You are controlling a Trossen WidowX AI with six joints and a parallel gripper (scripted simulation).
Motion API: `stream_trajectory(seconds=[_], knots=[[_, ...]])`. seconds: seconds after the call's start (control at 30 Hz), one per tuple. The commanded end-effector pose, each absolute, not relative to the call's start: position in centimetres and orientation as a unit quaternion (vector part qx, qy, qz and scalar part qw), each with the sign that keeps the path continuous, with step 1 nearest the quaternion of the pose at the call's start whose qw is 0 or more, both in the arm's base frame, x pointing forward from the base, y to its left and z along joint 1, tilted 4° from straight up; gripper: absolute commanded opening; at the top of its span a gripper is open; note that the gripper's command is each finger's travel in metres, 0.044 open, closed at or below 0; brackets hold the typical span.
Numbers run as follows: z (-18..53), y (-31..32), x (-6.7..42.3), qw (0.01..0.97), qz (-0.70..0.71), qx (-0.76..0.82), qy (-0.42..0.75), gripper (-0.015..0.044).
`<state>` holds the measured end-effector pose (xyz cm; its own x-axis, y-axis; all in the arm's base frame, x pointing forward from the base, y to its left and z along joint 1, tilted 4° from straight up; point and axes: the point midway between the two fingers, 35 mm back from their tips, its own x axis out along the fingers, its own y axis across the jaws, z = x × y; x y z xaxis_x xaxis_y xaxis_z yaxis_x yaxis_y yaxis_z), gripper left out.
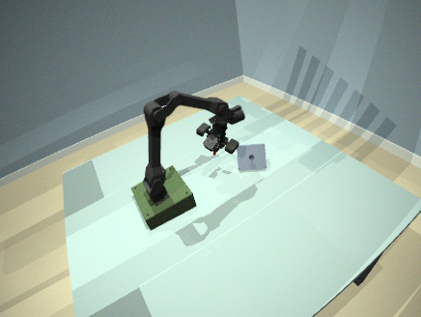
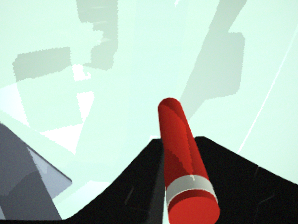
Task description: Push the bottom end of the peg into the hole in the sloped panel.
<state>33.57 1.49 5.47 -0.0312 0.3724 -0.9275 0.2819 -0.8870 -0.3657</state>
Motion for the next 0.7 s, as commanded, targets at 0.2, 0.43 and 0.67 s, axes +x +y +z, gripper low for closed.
stream_trajectory(seconds=[0.2,0.43,0.67], knots=[[5.7,0.2,34.3,0.059,0.664,-0.706,-0.238,0.0],[5.7,-0.7,34.6,0.077,0.657,-0.711,-0.237,0.0],[5.7,-1.6,34.9,0.094,0.65,-0.716,-0.237,0.0]])
